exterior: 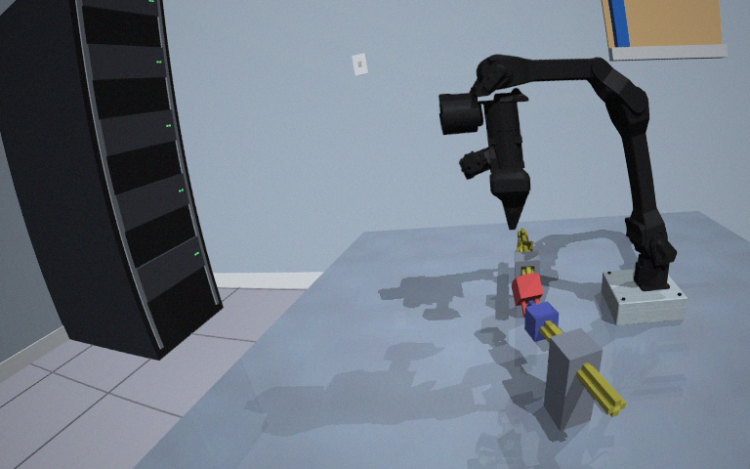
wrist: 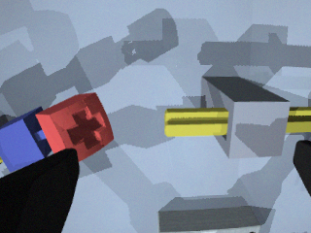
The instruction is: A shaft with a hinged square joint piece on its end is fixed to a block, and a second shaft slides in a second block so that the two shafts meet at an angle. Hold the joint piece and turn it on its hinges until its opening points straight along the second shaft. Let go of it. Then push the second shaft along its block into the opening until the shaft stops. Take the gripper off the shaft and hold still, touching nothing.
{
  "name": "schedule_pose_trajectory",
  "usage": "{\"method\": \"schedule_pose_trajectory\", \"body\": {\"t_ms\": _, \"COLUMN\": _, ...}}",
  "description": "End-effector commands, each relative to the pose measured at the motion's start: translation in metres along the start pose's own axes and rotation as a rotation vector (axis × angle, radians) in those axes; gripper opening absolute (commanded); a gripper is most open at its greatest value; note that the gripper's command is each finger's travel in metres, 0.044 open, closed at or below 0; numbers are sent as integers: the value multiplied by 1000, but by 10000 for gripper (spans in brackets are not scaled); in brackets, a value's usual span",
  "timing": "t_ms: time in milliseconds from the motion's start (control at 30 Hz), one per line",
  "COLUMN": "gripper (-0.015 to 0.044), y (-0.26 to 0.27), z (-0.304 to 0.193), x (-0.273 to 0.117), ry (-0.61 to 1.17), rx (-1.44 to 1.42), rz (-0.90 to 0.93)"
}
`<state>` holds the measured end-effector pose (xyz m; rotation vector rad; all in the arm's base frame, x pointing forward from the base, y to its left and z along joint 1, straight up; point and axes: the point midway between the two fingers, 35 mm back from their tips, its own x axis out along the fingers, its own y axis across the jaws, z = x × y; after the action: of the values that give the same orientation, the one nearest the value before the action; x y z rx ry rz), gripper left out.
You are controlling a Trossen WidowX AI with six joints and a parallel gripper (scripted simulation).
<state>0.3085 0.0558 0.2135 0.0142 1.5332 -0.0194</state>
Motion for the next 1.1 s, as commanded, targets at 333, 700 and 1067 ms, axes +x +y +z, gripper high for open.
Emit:
{"method": "schedule_pose_trajectory", "body": {"t_ms": 333, "gripper": 440, "y": 0, "z": 0, "x": 4, "ry": 6, "rx": -352, "rz": 7}}
{"method": "schedule_pose_trajectory", "body": {"t_ms": 700, "gripper": 440, "y": 0, "z": 0, "x": 7, "ry": 6, "rx": -679, "rz": 10}}
{"method": "schedule_pose_trajectory", "body": {"t_ms": 1067, "gripper": 440, "y": 0, "z": 0, "x": 10, "ry": 4, "rx": -1007, "rz": 12}}
